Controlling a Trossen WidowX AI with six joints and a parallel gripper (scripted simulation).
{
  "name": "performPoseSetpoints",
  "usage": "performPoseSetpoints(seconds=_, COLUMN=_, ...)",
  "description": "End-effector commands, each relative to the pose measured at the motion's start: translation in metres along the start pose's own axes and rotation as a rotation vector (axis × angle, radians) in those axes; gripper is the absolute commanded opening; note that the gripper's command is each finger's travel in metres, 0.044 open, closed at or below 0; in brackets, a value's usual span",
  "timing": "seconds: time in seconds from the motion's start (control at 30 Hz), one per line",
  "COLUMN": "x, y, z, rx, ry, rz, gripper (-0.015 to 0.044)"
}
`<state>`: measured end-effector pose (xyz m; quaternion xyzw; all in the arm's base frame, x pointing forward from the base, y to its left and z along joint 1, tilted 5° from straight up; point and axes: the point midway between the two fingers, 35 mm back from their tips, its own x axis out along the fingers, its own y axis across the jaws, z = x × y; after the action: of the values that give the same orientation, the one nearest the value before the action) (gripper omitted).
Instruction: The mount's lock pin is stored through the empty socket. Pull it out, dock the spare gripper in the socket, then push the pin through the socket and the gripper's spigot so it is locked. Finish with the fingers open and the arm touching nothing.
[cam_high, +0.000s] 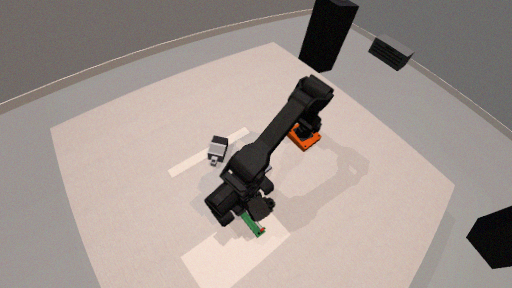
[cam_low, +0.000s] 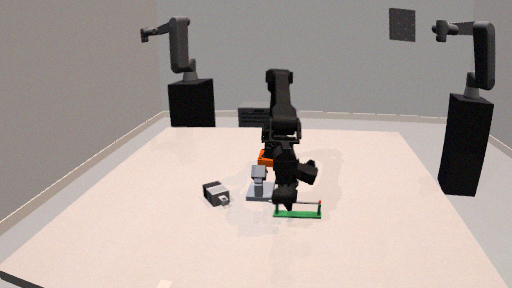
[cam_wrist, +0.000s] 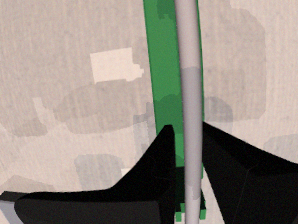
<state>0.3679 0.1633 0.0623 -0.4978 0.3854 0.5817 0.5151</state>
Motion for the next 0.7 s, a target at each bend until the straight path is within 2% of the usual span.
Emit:
performPoseSetpoints(seconds=0.0, x=0.000, y=0.000, z=0.000, rx=0.000, ry=0.000, rz=-0.002, gripper=0.0157)
performPoseSetpoints(seconds=0.37, x=-0.014, y=0.002, z=0.002, rx=0.001, ry=0.001, rz=0.005, gripper=0.0440)
performPoseSetpoints(seconds=0.67, x=-0.029, y=0.006, z=0.003, rx=0.008, ry=0.004, rz=0.022, gripper=0.0440)
